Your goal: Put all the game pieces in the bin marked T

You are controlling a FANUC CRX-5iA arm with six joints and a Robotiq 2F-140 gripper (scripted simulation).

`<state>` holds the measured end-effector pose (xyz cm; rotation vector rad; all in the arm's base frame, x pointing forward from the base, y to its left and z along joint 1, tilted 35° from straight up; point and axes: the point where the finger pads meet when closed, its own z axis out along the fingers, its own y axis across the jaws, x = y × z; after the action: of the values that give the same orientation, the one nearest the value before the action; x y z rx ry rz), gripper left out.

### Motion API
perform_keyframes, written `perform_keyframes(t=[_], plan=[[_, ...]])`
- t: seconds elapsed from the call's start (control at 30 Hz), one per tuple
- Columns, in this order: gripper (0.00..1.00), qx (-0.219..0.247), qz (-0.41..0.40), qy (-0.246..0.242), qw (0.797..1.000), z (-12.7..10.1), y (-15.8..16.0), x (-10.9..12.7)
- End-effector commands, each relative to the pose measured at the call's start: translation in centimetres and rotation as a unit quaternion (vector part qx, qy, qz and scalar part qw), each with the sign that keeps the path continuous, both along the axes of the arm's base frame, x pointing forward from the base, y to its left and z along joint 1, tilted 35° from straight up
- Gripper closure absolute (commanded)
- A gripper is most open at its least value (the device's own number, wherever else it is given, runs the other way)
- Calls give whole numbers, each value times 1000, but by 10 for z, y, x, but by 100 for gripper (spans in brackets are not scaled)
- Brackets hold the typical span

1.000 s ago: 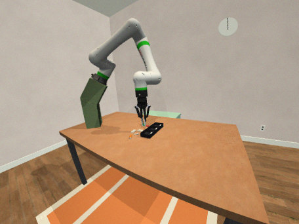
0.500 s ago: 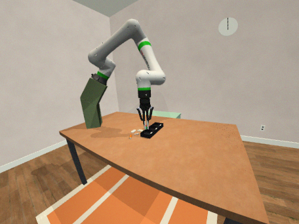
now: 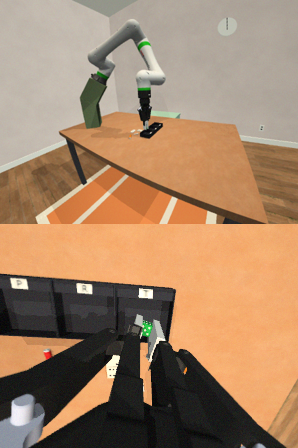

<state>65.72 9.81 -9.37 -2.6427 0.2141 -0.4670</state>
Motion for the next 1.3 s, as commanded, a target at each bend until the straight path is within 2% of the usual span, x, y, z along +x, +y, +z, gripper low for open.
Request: perform_keyframes(t=[0.0,0.03,0.1,0.67,1.27], plan=[[93,-6,38,-22,999,0,0,0],[93,-19,80,-44,996,0,0,0],[93,-23,102,-56,993,0,0,0],[93,-23,103,-56,993,0,0,0],[93,-23,103,-56,993,-26,14,12]])
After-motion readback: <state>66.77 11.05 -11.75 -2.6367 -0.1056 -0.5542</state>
